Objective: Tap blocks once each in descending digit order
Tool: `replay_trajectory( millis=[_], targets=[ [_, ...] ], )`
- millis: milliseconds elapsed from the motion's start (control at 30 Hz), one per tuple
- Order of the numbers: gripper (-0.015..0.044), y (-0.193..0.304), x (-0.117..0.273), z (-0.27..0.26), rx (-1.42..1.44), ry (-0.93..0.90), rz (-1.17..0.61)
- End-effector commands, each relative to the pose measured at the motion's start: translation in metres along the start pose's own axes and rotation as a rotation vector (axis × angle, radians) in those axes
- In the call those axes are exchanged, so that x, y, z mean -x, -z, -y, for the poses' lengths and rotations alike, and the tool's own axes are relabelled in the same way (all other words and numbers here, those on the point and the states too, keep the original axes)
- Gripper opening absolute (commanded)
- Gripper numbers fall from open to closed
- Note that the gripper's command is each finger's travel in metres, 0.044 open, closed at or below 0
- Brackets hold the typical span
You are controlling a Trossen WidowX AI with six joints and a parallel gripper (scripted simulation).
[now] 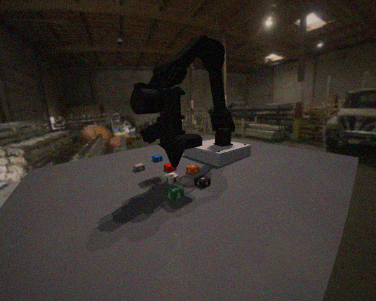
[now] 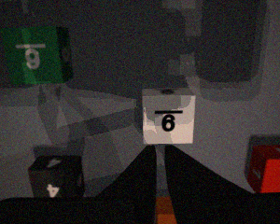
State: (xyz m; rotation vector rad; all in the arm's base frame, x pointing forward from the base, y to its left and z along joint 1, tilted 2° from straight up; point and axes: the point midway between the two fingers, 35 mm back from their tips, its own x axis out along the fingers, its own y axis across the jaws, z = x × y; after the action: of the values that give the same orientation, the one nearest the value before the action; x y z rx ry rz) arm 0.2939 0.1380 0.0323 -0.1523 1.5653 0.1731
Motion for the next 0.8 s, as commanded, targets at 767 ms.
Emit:
replay_trajectory(
  millis=[767],
  targets=[
    [0.002,0.0,-0.031,0.0,-0.007,0.0,-0.001]
  ],
)
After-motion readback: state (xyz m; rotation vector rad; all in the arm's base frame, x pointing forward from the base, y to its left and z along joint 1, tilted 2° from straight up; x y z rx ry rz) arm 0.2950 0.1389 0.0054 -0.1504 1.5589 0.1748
